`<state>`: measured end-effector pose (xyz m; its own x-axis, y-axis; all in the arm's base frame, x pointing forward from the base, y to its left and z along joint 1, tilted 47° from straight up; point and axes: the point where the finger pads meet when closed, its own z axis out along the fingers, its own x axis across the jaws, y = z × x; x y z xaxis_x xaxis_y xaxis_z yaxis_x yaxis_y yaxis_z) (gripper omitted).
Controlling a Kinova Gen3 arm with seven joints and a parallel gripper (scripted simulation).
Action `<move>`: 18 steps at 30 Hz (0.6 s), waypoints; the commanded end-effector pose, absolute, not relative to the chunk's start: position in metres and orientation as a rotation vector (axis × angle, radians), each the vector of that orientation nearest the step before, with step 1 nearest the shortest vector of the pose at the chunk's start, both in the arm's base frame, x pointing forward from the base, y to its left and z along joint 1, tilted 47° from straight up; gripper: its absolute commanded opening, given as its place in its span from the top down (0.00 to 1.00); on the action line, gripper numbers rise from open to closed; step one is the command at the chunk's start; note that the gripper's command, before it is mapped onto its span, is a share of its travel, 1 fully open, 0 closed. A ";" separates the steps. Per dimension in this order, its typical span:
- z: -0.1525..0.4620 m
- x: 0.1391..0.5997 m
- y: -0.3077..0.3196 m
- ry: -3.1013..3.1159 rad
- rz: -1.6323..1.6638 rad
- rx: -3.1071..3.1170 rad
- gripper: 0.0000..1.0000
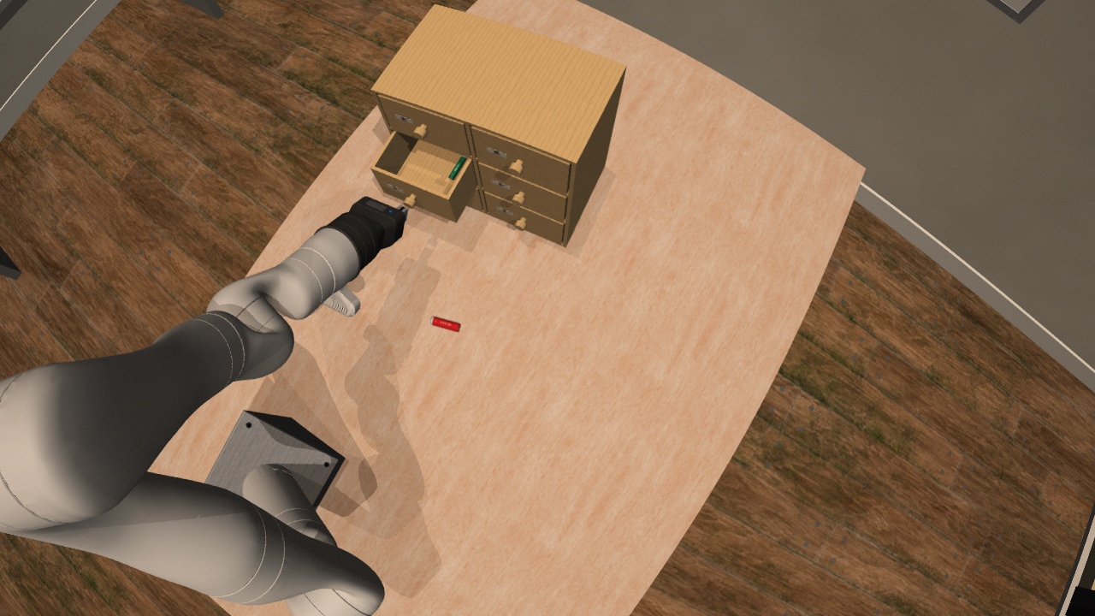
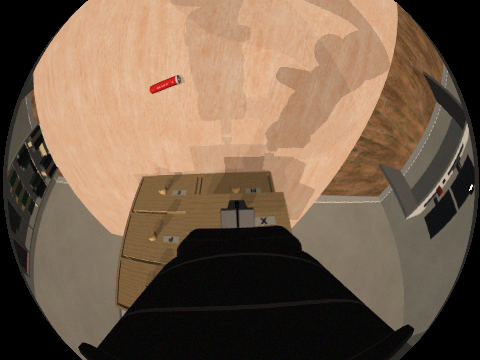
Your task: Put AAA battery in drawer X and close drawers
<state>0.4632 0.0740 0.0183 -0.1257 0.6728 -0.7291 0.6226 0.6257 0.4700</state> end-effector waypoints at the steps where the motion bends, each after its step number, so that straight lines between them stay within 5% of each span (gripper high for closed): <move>1: 0.018 0.469 0.074 1.810 0.063 1.047 1.00; 18: 0.016 0.496 0.077 1.810 0.063 1.047 1.00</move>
<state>0.4914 0.0772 0.0159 -0.1267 0.6730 -0.7287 0.6229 0.6257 0.4696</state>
